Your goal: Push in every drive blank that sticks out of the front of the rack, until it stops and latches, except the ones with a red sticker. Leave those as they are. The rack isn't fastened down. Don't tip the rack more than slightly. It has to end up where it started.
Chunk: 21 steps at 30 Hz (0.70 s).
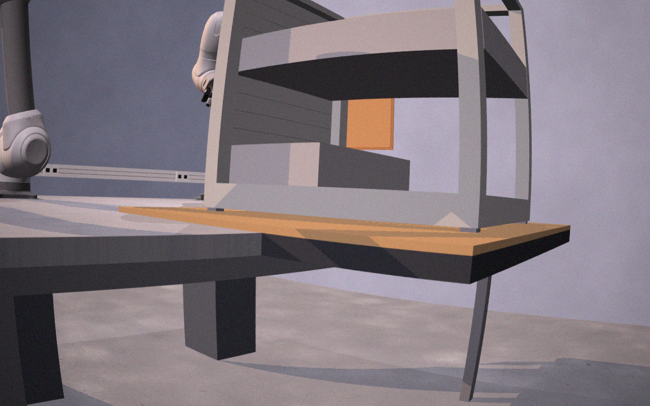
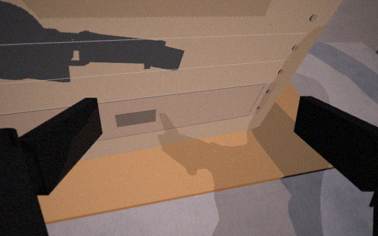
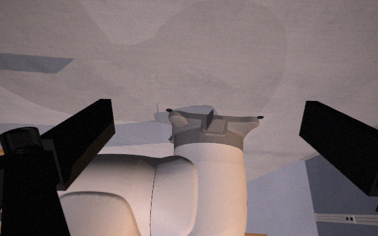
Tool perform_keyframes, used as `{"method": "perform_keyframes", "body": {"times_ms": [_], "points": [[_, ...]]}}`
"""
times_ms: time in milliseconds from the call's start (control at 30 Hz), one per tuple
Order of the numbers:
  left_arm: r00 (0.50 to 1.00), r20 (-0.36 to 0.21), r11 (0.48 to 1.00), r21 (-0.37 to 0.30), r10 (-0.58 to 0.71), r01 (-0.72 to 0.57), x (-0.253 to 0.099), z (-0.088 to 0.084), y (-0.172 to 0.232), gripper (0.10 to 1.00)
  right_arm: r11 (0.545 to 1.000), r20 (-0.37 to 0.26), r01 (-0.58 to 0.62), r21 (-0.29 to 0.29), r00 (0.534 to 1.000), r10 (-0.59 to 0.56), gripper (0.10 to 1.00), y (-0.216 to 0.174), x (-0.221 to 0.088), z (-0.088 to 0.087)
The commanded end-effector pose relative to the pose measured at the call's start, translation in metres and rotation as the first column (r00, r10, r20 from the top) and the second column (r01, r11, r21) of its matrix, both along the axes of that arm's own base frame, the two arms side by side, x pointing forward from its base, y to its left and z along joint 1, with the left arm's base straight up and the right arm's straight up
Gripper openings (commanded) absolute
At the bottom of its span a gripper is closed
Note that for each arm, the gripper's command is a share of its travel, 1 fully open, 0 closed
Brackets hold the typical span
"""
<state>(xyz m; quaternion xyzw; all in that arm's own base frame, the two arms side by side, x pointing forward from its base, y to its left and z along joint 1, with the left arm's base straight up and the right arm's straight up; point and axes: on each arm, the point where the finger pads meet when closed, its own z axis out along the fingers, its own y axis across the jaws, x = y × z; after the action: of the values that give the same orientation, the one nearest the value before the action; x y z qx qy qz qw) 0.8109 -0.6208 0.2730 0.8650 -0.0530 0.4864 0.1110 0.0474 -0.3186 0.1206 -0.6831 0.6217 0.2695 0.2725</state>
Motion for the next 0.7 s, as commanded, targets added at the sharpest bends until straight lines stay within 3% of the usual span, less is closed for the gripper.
{"method": "perform_keyframes", "body": {"times_ms": [0,333,667], "points": [[1.0,0.001,1.0,-0.001,0.0,0.0,0.0001,0.0016,-0.0002,1.0,1.0,0.0,0.0,-0.001,1.0,0.0,1.0,-0.0004,0.0001,0.0004],[1.0,0.007,1.0,0.015,-0.004,0.003,-0.0007,0.0014,0.0003,1.0,1.0,0.0,0.0,-0.001,1.0,0.0,1.0,-0.0004,0.0001,0.0004],[0.999,0.036,0.996,0.089,-0.022,0.018,-0.0045,0.0009,0.0027,1.0,1.0,0.0,0.0,-0.001,1.0,0.0,1.0,-0.0004,0.0001,0.0004]]}}
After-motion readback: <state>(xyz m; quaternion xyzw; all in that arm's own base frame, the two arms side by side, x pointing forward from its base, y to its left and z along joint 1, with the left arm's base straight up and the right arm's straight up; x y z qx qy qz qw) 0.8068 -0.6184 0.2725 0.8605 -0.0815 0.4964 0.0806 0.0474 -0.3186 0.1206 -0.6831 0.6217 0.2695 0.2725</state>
